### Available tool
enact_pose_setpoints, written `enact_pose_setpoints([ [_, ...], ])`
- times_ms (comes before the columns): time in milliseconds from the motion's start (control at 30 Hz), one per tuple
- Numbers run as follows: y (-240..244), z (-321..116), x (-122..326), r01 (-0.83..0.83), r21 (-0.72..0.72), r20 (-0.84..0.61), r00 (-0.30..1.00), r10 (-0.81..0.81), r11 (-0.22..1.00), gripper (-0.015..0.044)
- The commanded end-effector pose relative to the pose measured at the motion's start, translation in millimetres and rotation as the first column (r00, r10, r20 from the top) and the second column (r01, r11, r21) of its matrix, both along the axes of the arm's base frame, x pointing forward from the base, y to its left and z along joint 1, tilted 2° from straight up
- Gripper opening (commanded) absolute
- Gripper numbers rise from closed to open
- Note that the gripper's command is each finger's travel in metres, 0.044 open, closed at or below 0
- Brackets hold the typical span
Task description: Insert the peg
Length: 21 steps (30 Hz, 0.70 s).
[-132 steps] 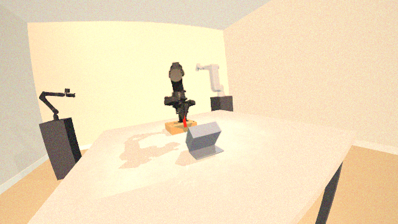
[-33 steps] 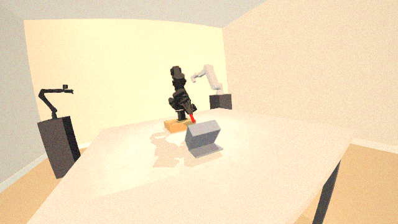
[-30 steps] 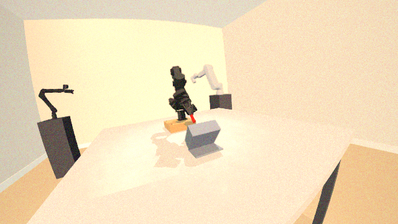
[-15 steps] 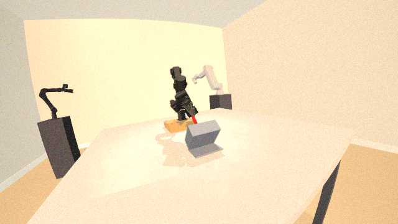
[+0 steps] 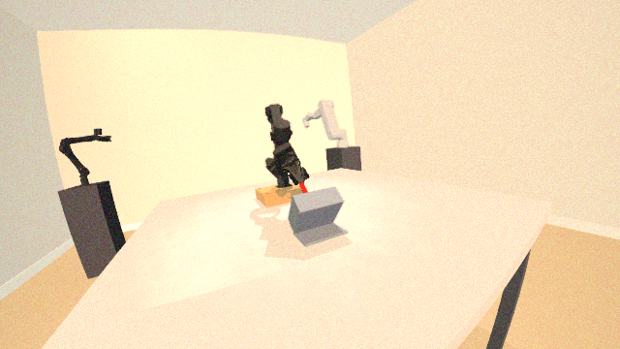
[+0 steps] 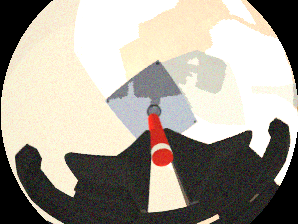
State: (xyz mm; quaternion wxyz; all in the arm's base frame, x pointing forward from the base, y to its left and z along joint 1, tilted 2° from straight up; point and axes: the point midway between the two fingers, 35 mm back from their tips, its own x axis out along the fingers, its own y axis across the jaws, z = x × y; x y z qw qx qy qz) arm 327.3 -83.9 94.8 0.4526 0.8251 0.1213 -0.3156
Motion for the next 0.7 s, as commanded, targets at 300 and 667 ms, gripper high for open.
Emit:
enact_pose_setpoints([
  [300, 0, -9, 8, -0.004, 0.004, -0.004, 1.0, 0.004, 1.0, 0.0],
  [667, -1, -16, 15, -0.006, 0.003, -0.002, 1.0, 0.006, 1.0, 0.0],
])
